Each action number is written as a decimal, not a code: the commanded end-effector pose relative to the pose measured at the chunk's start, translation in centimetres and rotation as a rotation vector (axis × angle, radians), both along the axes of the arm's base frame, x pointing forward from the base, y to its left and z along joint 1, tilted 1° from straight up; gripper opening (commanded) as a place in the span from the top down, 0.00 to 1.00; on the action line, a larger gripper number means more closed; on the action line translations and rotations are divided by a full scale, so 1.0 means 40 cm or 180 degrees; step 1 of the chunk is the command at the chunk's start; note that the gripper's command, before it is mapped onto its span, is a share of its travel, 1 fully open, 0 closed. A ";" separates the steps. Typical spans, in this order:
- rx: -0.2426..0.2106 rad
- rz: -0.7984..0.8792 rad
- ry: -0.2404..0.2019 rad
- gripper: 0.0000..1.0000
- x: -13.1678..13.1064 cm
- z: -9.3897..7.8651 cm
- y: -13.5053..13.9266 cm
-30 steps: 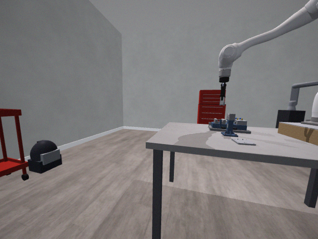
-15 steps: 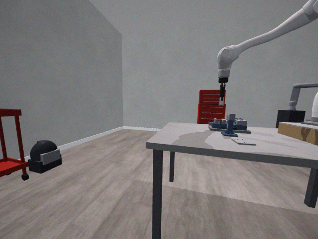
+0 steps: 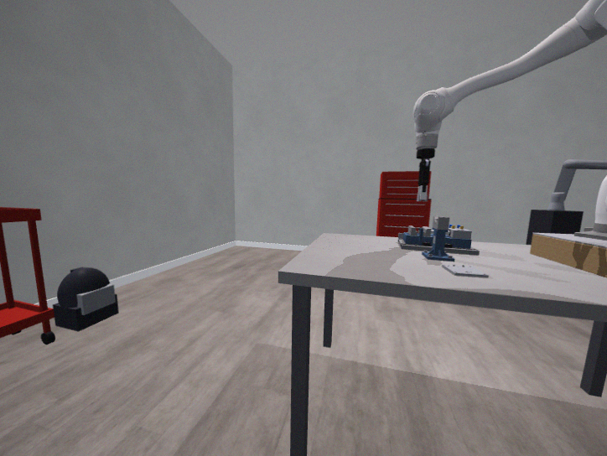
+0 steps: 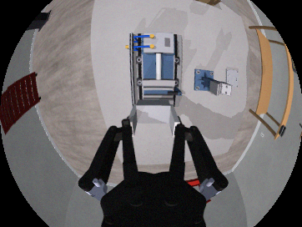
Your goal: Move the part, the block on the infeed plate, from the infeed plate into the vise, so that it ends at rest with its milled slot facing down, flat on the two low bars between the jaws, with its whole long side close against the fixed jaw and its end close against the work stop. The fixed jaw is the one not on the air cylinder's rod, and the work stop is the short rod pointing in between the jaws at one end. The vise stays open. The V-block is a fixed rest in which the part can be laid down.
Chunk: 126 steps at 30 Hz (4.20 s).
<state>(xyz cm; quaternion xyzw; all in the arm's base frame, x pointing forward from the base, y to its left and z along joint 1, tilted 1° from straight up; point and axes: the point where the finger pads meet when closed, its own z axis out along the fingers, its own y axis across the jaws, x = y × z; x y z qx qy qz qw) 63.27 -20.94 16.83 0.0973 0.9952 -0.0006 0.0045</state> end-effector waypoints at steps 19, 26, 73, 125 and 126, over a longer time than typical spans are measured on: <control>0.0006 0.0018 -0.0005 1.00 0.007 0.003 -0.008; 0.0006 0.0018 -0.0005 1.00 0.007 0.003 -0.008; 0.0006 0.0019 -0.0005 1.00 0.009 -0.037 -0.009; 0.0006 0.0019 -0.0005 1.00 0.019 -0.218 -0.014; 0.0006 0.0019 -0.0005 1.00 0.019 -0.220 -0.014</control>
